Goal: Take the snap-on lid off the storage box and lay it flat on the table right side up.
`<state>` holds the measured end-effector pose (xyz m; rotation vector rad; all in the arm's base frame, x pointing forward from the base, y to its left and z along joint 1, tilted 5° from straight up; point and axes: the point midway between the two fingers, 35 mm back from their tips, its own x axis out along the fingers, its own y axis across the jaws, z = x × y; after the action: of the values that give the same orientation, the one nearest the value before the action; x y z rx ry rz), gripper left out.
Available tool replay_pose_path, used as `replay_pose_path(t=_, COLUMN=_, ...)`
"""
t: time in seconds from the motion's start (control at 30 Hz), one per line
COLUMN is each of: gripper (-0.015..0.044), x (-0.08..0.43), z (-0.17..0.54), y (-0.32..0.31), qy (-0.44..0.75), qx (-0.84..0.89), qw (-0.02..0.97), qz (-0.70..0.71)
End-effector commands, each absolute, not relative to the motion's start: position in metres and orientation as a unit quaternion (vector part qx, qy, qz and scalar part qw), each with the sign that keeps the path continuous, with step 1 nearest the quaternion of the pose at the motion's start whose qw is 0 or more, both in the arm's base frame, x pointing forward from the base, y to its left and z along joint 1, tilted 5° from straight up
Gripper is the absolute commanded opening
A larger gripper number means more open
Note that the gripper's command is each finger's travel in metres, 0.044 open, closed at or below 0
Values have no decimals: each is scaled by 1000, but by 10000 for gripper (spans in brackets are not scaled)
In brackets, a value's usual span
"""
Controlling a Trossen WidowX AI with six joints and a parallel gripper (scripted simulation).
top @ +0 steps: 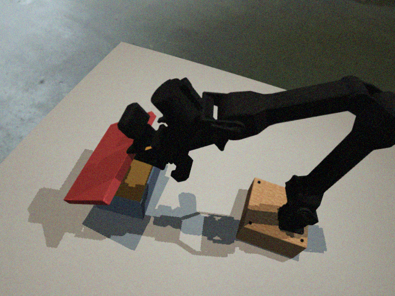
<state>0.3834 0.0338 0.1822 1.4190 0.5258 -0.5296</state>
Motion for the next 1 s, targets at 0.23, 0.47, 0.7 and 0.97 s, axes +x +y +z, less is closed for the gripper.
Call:
replay_pose_path(t=0.23, gripper=0, x=381, z=185, y=55, qy=229, qx=640, qw=695, qz=-234)
replay_pose_path(t=0.47, gripper=0, x=379, z=184, y=69, qy=230, qx=640, qw=695, qz=-234)
replay_pose_path(t=0.7, gripper=0, x=377, z=182, y=83, qy=230, qx=641, qw=694, qz=-234)
replay_pose_path(t=0.97, gripper=0, x=374, z=181, y=99, qy=230, qx=641, qw=694, qz=-234)
